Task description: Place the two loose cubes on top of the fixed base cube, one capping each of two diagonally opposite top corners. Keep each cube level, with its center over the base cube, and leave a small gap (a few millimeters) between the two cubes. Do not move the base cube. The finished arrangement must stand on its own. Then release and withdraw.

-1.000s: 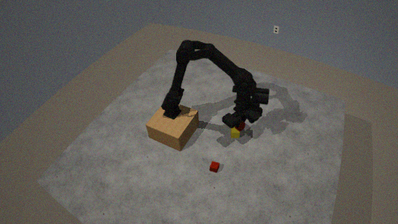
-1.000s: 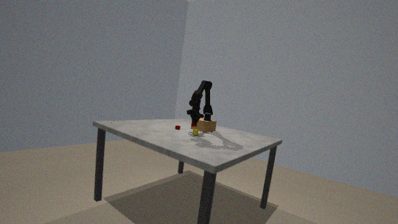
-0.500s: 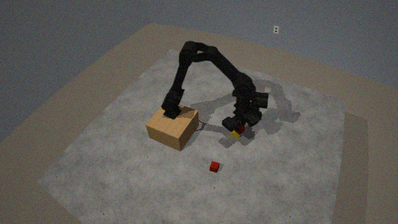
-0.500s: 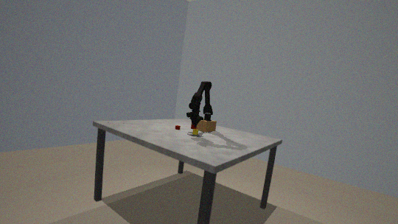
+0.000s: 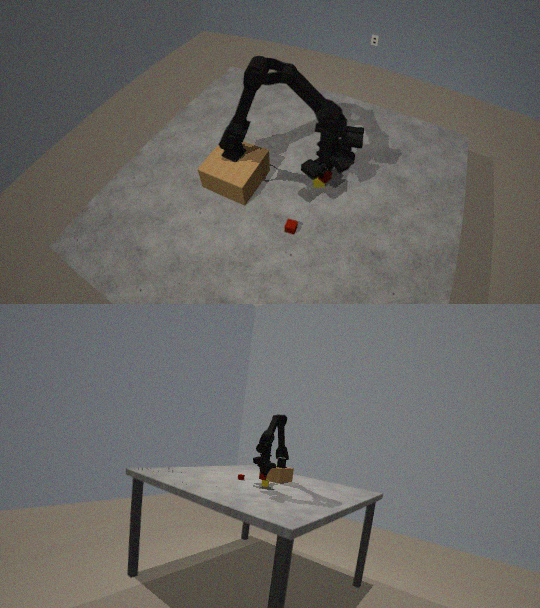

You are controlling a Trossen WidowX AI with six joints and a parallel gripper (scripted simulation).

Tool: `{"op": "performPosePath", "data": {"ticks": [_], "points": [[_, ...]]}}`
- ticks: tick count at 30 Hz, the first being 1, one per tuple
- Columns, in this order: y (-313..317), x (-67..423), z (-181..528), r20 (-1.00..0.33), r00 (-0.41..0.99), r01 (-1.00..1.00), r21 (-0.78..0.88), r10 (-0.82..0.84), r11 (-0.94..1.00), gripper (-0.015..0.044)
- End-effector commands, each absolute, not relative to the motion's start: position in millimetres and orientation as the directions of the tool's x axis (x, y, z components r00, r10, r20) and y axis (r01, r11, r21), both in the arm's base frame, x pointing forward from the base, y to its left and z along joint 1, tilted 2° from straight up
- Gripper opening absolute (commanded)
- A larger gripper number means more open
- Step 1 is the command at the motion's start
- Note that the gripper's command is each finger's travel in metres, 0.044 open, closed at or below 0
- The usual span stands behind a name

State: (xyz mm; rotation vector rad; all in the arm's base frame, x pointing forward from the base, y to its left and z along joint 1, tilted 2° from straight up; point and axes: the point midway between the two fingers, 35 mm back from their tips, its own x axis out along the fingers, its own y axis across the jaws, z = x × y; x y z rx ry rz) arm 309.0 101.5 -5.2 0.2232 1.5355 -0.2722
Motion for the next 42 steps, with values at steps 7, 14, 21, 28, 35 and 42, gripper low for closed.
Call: {"op": "performPosePath", "data": {"ticks": [7, 14, 21, 28, 35, 42], "points": [[101.8, 308.9, -6.7, -0.999, 0.014, 0.307, -0.026, -0.032, 0.951, 0.0105], [101.8, 308.9, -6.7, -0.999, 0.014, 0.307, -0.026, -0.032, 0.951, 0.0157], [101.8, 308.9, -6.7, -0.999, 0.014, 0.307, -0.026, -0.032, 0.951, 0.0205], [101.9, 308.7, 5.8, -0.999, 0.014, 0.310, -0.028, -0.034, 0.950, 0.0205], [102.1, 308.7, 13.2, -0.999, 0.014, 0.310, -0.028, -0.034, 0.950, 0.0205], [102.4, 308.6, 20.7, -0.999, 0.014, 0.310, -0.028, -0.034, 0.950, 0.0205]]}}
